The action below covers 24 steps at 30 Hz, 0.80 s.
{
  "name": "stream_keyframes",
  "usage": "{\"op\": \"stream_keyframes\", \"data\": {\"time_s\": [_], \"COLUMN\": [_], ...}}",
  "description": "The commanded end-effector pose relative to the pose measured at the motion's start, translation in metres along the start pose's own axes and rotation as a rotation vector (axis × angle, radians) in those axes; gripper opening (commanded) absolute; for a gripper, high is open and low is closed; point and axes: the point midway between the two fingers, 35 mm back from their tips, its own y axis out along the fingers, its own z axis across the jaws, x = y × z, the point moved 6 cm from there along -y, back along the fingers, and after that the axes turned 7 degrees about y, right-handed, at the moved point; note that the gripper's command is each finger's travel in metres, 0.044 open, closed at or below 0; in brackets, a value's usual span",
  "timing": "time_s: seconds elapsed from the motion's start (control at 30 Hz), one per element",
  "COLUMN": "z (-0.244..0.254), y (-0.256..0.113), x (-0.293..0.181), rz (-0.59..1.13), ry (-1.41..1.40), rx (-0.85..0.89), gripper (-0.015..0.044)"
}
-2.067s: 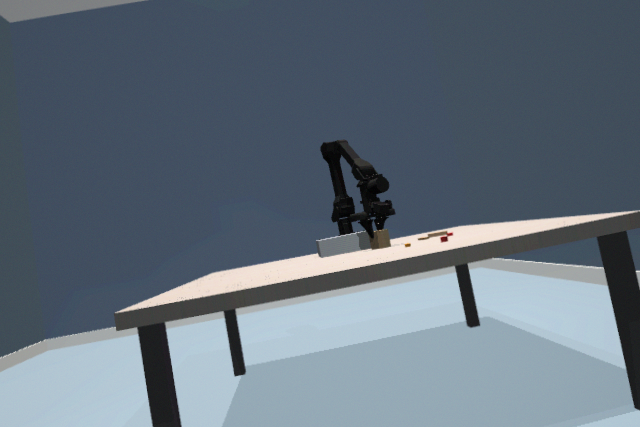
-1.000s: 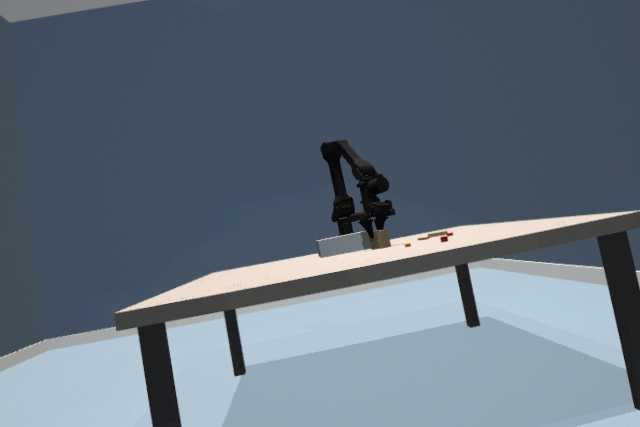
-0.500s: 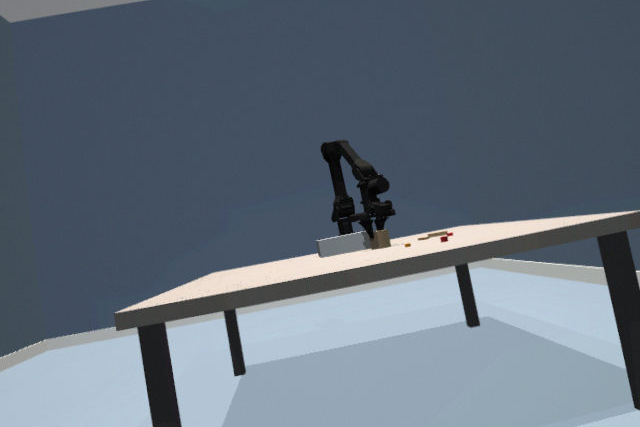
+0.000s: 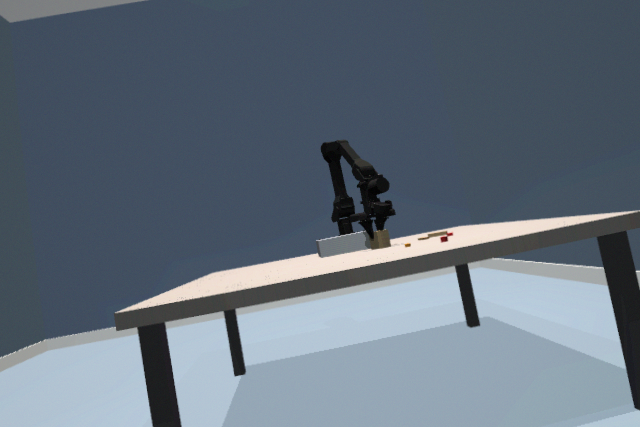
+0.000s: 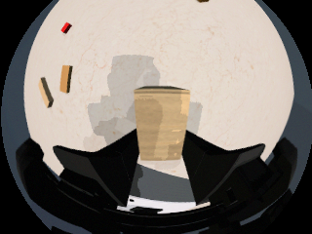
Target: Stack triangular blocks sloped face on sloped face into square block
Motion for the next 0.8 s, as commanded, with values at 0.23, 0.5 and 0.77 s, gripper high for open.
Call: {"op": "stream_keyframes", "data": {"time_s": [0.23, 0.5, 0.77], "z": [0.0, 0.0, 0.0], "y": [0.0, 0.0, -0.05], "x": [0.0, 0.0, 0.007], "rz": [0.0, 0.0, -0.001], "ry": [0.0, 0.0, 0.0], "rx": [0.0, 0.0, 0.0], "gripper": [0.0368, 0.044, 0.044]}}
